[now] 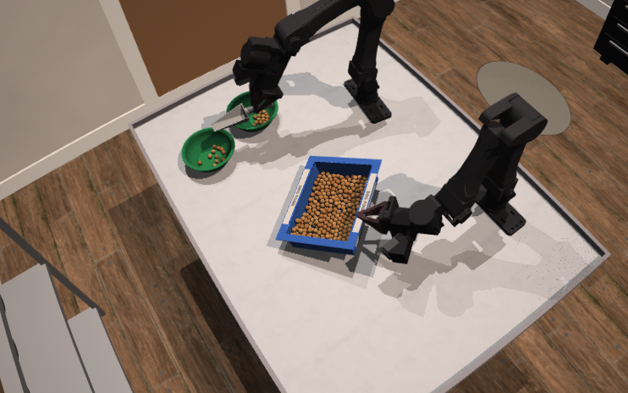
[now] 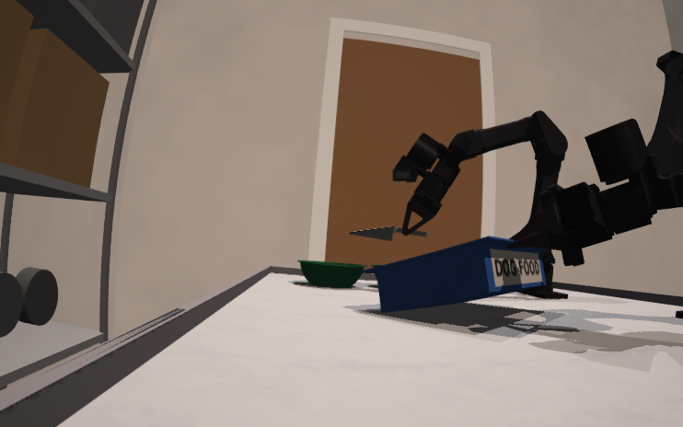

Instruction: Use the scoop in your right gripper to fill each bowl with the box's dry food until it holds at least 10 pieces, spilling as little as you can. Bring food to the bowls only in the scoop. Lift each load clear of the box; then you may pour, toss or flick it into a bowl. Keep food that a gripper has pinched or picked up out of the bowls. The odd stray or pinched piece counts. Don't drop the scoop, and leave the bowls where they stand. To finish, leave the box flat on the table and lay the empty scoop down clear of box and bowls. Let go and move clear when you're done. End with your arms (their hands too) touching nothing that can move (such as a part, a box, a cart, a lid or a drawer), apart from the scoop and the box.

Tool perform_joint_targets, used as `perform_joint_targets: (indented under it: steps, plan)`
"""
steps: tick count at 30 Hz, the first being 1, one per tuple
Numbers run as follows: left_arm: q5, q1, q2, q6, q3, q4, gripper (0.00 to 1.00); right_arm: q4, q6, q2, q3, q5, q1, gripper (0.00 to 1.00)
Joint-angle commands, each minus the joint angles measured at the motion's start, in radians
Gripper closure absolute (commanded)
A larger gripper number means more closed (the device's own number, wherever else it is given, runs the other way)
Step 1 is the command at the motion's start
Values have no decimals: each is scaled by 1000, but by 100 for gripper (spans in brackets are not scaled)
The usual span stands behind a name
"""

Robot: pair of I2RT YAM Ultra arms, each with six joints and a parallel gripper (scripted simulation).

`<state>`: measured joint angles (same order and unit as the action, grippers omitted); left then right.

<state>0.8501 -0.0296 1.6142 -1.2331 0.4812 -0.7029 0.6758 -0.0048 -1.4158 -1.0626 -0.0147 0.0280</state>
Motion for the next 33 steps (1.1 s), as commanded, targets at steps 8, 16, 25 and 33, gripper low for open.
perform_joint_targets:
  steps: [8,16,25,33]
  plan:
    - [27,14,22,2,-27,-104,100,-37,-3,21,-29,-5,6,100]
    - [32,21,37,-16,-48,-149,100,-37,-3,21,-29,-5,6,100]
    - [39,28,64,-27,-49,-186,100,-37,-3,21,-29,-5,6,100]
    - [45,29,77,-31,-75,-224,100,-37,-3,21,-29,-5,6,100]
